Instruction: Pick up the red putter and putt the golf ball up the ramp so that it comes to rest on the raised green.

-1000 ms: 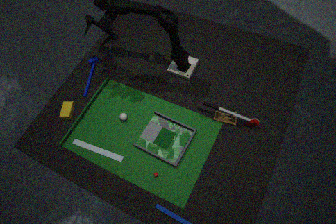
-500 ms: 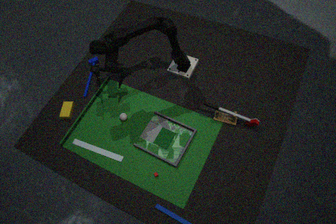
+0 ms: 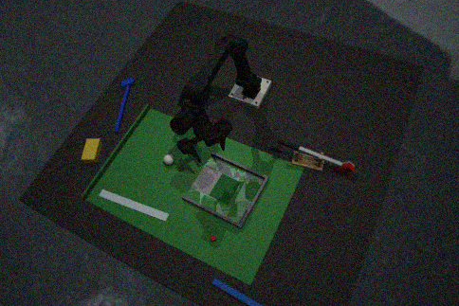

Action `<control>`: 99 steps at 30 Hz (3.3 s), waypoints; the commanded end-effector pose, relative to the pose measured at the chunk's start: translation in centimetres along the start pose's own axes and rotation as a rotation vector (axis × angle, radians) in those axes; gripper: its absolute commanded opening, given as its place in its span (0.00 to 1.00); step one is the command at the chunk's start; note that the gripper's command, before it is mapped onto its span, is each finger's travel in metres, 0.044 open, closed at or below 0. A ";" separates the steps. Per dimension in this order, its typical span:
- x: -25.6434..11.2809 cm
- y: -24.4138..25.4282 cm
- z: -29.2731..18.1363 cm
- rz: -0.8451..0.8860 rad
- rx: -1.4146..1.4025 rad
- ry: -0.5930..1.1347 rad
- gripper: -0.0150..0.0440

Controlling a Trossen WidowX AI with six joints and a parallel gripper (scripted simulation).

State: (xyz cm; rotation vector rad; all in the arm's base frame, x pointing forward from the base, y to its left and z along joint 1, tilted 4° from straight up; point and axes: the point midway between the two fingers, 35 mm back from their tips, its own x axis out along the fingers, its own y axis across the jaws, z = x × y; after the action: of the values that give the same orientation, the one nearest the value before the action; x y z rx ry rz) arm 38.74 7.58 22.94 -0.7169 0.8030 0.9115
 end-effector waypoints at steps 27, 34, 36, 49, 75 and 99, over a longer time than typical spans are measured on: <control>6.8 27.6 7.5 0.280 -0.611 0.402 1.00; 7.8 27.7 7.1 0.279 -0.611 0.402 1.00; 8.2 27.8 6.9 0.279 -0.611 0.402 1.00; 10.1 28.1 5.9 0.279 -0.611 0.402 1.00; 11.6 28.4 5.2 0.281 -0.606 0.398 0.56; 8.1 27.7 7.5 0.281 -0.606 0.397 0.25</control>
State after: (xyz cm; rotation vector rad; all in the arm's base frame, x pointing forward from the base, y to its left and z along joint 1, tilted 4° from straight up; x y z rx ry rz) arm 19.53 28.69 12.97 -1.3756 1.0105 1.3119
